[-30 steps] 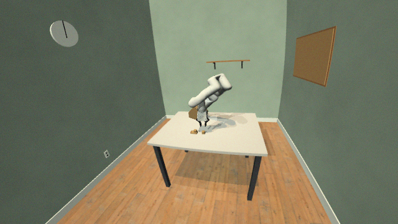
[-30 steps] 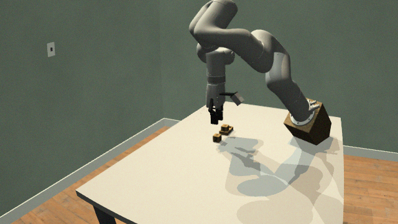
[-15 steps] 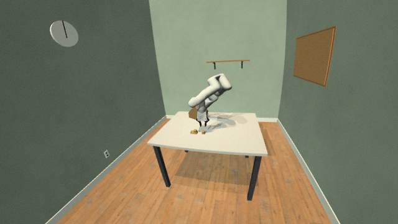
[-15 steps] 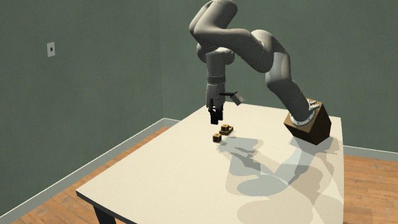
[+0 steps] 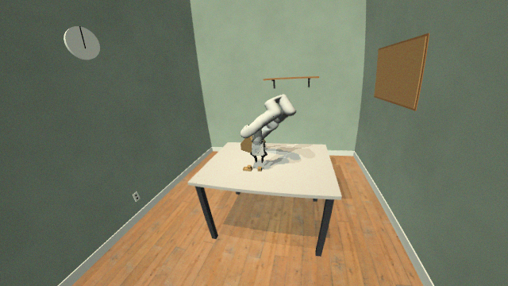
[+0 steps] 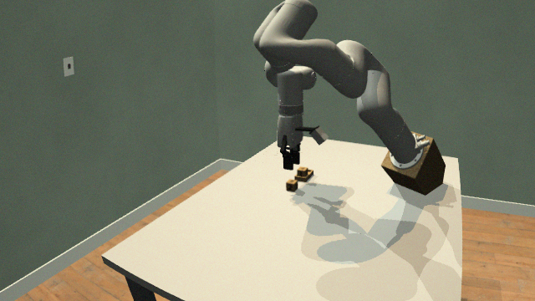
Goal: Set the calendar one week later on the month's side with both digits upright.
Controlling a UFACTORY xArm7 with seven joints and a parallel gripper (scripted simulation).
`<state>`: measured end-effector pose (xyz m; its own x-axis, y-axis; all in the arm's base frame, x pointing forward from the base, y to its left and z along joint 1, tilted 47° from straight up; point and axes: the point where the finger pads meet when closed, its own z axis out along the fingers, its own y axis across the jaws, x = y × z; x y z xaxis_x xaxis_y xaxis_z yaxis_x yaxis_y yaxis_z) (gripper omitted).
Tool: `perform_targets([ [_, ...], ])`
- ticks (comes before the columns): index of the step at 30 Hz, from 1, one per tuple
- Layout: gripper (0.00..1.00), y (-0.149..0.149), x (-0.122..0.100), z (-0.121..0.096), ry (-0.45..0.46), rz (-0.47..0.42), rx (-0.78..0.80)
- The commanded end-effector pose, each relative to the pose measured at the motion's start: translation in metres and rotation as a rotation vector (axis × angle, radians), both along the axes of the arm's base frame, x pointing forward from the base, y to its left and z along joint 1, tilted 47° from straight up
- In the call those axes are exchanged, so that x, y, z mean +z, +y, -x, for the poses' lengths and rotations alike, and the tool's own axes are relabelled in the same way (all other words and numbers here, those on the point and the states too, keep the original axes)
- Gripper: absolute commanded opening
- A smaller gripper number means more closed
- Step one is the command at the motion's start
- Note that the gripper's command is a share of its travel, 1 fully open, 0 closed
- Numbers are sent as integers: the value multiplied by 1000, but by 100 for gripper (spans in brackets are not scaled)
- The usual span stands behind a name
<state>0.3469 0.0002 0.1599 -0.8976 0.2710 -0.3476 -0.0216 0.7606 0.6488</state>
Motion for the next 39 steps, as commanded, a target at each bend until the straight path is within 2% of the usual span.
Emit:
perform_targets([
  [1, 47, 1, -2, -2, -2, 1, -3],
  [25, 47, 20, -26, -16, -2, 1, -3],
  [39, 47, 24, -31, -19, -2, 1, -3],
])
